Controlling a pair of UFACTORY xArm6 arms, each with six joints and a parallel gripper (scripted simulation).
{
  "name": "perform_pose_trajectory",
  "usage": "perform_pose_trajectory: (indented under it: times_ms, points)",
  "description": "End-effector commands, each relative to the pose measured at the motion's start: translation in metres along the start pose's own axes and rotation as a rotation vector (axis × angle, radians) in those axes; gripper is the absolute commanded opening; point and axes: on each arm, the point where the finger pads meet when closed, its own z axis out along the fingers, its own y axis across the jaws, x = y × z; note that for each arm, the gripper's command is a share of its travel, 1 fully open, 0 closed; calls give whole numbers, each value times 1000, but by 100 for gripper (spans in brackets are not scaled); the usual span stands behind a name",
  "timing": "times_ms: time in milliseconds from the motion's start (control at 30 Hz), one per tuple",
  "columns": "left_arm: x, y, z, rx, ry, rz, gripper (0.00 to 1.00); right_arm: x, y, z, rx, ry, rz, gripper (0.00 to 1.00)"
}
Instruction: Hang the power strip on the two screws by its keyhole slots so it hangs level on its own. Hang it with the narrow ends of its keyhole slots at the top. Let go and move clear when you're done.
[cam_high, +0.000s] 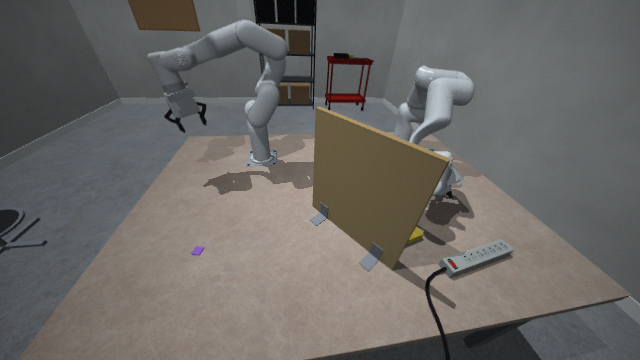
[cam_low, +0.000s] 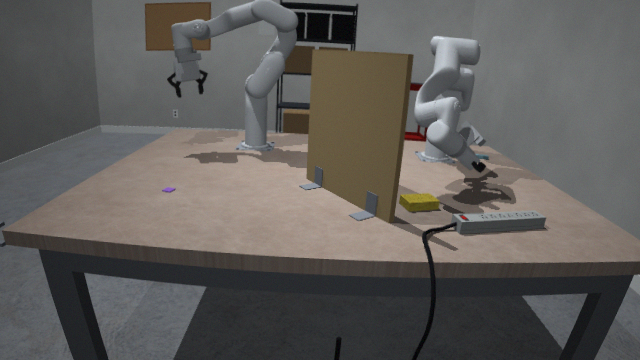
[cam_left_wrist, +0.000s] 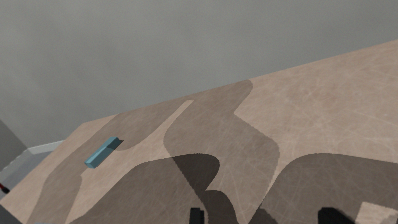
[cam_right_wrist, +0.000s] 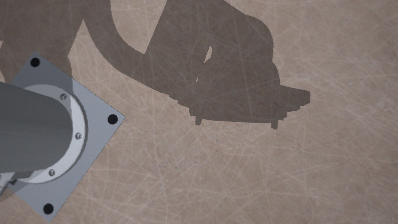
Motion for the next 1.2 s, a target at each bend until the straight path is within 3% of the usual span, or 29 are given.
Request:
perform_pose_trajectory:
  times_ms: [0, 367, 467, 933, 1000, 1167]
  points:
    - [-4, 10, -10, -5, -44, -1, 69, 11, 9, -2, 2, -15, 25, 100]
    - [-18, 47, -47, -42, -207, -1, 69, 60, 33, -2, -1, -52, 112, 100]
    - [-18, 45, -44, -37, -197, 1, 69, 55, 31, -2, 0, -49, 104, 100]
    - [-27, 89, -88, -100, -382, -1, 69, 122, 49, 1, -19, -86, 205, 100]
    - [-27, 85, -83, -91, -366, 1, 69, 114, 47, 1, -16, -82, 193, 100]
    - [-27, 97, -96, -114, -418, -2, 69, 135, 50, 2, -23, -89, 218, 100]
